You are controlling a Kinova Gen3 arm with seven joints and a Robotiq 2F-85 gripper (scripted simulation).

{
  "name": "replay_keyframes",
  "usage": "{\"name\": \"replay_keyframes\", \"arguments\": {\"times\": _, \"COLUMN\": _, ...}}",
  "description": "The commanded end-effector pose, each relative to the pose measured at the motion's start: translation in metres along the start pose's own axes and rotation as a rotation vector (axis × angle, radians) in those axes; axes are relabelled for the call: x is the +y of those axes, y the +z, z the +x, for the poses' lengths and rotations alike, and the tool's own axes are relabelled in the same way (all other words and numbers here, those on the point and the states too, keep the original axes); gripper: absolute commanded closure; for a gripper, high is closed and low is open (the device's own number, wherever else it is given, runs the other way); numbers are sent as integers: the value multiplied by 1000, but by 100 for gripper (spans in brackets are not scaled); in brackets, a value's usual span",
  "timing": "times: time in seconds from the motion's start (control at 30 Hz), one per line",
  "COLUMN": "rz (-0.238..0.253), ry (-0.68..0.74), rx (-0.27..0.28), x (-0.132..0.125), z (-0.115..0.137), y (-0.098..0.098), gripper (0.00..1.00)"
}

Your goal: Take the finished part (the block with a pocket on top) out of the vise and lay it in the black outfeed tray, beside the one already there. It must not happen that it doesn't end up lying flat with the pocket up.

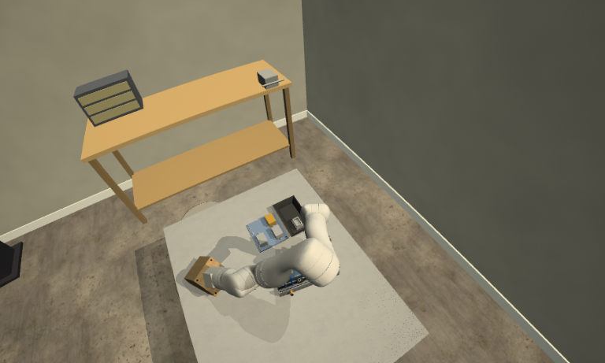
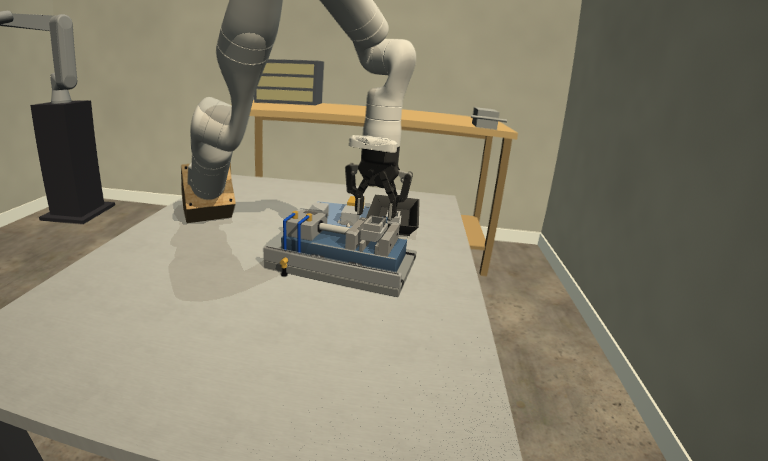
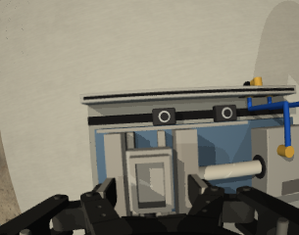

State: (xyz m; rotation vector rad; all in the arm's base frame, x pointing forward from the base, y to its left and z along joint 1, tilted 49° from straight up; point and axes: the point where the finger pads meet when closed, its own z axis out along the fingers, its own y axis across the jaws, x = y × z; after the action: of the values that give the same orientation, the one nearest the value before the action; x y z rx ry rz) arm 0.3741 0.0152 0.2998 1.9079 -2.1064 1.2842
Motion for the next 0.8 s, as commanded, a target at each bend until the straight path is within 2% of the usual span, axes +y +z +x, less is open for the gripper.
{"name": "replay_keyframes", "arguments": {"times": 0.0, "rz": 8, "ry": -20, "rx": 2, "x": -1, "z": 0, "y": 0, "gripper": 33}}
{"name": "replay_keyframes", "arguments": {"times": 0.77, "rz": 12, "ry": -21, "rx": -2, "x": -4, "z": -3, "y": -1, "gripper": 33}}
